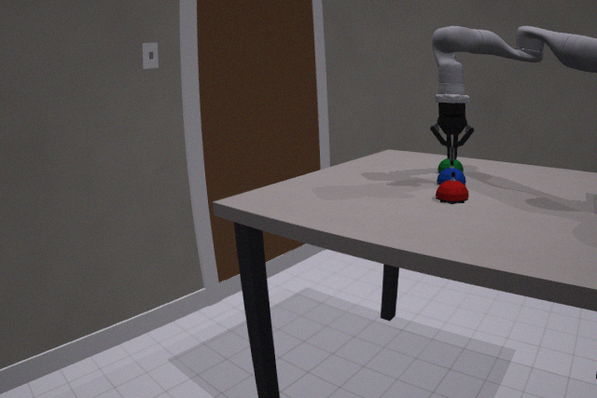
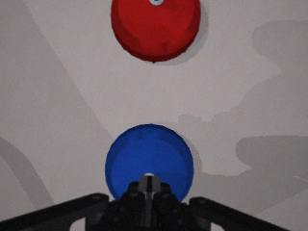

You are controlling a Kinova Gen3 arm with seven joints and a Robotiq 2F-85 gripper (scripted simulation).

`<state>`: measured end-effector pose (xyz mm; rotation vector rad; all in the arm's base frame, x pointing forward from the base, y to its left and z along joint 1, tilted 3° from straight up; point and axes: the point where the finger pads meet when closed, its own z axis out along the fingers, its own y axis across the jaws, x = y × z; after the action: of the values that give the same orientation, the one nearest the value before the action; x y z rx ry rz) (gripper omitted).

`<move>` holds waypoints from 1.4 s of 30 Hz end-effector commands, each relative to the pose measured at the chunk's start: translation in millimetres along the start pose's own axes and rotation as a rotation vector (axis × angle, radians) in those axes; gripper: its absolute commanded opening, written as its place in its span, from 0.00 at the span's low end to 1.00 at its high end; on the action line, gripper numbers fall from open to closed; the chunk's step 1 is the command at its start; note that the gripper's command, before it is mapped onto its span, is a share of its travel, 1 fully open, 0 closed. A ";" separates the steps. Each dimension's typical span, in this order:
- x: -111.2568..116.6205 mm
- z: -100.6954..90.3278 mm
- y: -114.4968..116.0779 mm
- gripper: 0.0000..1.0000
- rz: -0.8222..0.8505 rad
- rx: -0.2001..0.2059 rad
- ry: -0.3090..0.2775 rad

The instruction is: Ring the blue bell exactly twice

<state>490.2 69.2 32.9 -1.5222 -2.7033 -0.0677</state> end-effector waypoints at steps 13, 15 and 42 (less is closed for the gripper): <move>0.5 -0.2 0.0 0.00 -0.001 0.000 0.001; 0.5 -0.2 0.0 0.00 -0.001 0.000 0.001; 0.5 3.9 0.0 0.00 -0.001 0.000 0.001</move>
<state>490.2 69.4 29.6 -1.5222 -2.7040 -0.0682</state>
